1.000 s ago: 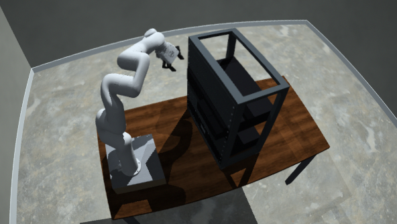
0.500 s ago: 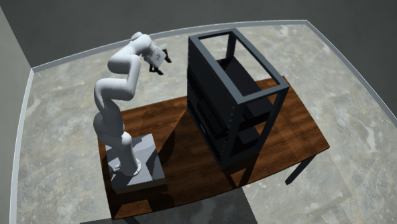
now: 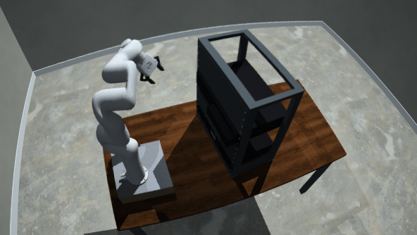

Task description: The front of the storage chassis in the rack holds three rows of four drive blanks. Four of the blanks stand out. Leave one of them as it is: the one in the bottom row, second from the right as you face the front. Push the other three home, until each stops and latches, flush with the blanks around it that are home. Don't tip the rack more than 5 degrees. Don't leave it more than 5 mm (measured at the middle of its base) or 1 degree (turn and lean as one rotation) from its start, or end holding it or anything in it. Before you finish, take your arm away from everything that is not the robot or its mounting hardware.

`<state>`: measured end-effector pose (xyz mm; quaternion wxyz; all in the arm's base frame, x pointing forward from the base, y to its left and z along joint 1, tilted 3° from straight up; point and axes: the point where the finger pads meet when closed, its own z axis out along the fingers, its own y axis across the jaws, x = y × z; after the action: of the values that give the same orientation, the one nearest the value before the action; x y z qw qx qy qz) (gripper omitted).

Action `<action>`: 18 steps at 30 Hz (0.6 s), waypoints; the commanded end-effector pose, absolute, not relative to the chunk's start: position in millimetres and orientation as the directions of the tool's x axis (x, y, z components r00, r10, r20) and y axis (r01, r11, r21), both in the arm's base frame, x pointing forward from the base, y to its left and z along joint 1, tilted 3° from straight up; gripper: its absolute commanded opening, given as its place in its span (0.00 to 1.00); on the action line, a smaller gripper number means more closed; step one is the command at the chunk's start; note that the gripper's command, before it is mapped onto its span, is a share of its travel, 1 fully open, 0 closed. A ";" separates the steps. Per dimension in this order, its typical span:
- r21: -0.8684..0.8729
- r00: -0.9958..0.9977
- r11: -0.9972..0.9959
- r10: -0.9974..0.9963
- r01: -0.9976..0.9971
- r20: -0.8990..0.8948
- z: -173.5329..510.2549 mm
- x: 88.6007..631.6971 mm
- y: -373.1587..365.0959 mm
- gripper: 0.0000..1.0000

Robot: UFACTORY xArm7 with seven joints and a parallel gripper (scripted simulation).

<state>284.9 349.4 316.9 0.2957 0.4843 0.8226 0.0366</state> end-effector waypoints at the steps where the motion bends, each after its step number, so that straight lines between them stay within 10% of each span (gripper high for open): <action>1: 0.351 -0.355 0.527 0.820 0.774 -0.449 318.6 283.8 349.9 1.00; 18: 0.545 -0.251 0.457 0.877 0.703 -0.410 308.6 297.2 289.6 1.00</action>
<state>293.5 302.3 307.5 0.3321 0.5033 0.7921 0.0949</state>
